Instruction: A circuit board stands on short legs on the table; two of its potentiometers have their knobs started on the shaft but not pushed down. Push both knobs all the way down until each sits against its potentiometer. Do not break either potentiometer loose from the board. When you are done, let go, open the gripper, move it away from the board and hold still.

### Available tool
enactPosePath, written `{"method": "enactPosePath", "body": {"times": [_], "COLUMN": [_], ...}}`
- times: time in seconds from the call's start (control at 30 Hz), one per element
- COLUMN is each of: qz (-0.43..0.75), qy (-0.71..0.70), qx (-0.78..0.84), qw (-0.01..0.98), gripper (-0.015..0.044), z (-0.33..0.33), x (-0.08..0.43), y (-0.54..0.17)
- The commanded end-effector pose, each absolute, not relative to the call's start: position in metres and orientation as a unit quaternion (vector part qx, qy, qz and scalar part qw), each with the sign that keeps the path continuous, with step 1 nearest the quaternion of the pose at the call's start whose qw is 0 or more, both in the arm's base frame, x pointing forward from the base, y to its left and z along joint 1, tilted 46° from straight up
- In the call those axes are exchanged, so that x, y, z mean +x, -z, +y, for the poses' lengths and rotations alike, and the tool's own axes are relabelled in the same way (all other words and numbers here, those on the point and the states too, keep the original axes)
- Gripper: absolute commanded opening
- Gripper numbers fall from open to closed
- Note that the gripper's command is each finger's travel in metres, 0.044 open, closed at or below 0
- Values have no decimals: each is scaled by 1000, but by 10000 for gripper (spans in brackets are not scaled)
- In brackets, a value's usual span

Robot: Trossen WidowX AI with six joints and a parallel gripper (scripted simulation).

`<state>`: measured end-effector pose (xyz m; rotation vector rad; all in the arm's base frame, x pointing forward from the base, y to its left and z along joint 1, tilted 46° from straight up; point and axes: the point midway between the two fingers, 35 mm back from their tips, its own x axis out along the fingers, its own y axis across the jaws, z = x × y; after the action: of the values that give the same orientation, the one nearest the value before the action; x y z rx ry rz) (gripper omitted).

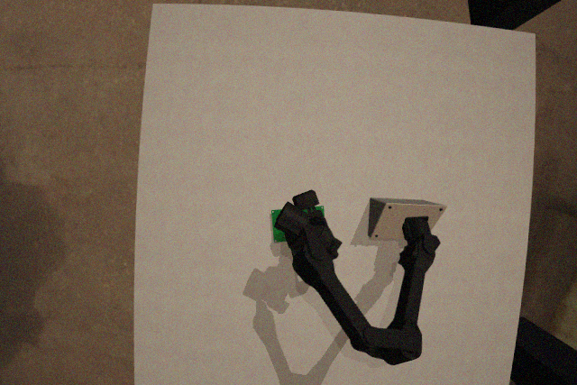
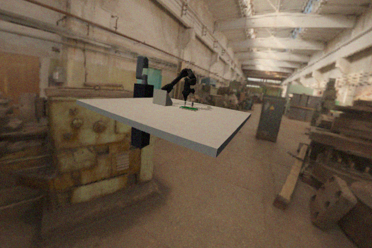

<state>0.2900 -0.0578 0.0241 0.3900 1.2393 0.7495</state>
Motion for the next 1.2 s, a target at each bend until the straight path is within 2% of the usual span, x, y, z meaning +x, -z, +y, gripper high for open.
{"method": "enactPosePath", "body": {"times": [0.0, 1.17], "qz": [563, 563], "qy": [-340, -340], "qx": [181, 181], "qw": [731, 731], "gripper": [0, 0], "z": [-56, -53], "x": [290, 291], "y": [-23, -20]}}
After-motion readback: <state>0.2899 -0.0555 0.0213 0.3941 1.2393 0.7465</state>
